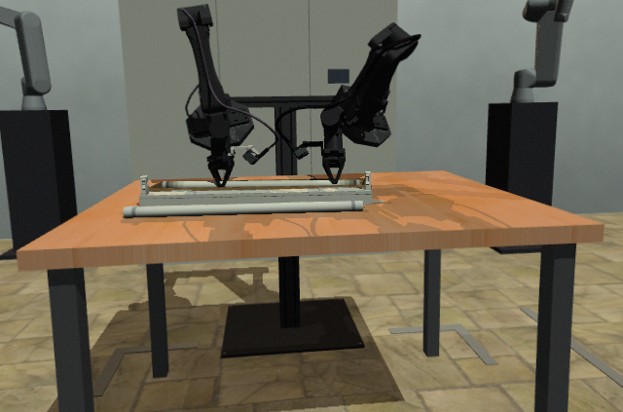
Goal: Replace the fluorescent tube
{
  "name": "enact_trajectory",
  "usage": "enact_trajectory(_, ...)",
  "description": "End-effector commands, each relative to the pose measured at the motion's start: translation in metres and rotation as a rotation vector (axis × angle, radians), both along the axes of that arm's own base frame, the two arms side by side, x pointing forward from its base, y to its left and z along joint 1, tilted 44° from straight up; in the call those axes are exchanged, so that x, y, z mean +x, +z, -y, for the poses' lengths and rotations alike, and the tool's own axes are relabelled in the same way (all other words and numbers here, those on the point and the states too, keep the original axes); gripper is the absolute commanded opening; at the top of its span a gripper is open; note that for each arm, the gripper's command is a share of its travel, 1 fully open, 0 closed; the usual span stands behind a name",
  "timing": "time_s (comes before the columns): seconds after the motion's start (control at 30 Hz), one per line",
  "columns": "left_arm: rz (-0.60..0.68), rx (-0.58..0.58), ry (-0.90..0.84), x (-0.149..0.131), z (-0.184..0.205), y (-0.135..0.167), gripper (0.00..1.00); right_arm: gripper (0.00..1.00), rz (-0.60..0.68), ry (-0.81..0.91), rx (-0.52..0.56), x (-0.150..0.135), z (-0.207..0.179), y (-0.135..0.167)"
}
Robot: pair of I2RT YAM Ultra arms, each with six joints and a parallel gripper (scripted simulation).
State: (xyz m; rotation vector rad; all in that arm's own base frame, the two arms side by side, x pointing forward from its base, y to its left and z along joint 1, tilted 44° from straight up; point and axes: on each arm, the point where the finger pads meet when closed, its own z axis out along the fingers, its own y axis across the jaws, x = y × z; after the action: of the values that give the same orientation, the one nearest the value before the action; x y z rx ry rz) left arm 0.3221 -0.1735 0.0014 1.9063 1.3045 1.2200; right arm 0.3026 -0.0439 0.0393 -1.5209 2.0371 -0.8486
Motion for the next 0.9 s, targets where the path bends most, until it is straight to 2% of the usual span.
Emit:
enact_trajectory(0.0,0.017,-0.010,-0.016,0.011,0.009,0.002,0.11,0.11,0.028,0.023,0.011,0.011,-0.002,0.003)
enact_trajectory(0.1,-0.011,0.020,-0.014,0.003,0.001,-0.006,0.11,0.11,0.014,0.032,0.012,0.009,-0.006,0.000)
enact_trajectory(0.17,0.020,-0.012,-0.012,0.014,0.007,0.001,0.11,0.11,0.046,0.014,0.009,0.018,0.001,0.007)
enact_trajectory(0.27,-0.011,0.021,-0.021,0.004,-0.002,-0.012,0.11,0.11,0.032,0.016,0.010,0.016,0.001,0.000)
enact_trajectory(0.37,0.016,-0.007,-0.016,0.016,0.007,-0.005,0.11,0.11,0.042,0.026,0.009,0.022,-0.001,0.001)
enact_trajectory(0.43,-0.032,0.044,-0.040,-0.003,0.001,-0.016,0.11,0.11,0.044,0.014,0.008,0.024,0.003,0.001)
enact_trajectory(0.57,-0.043,0.055,-0.042,-0.005,-0.001,-0.021,0.11,0.11,0.014,0.043,0.011,0.016,-0.007,-0.008)
enact_trajectory(0.6,-0.043,0.056,-0.042,-0.005,-0.001,-0.021,0.32,0.11,0.011,0.043,0.011,0.016,-0.007,-0.009)
enact_trajectory(0.87,-0.043,0.049,-0.038,-0.005,-0.001,-0.021,0.32,0.11,0.025,0.018,0.012,0.015,0.000,-0.003)
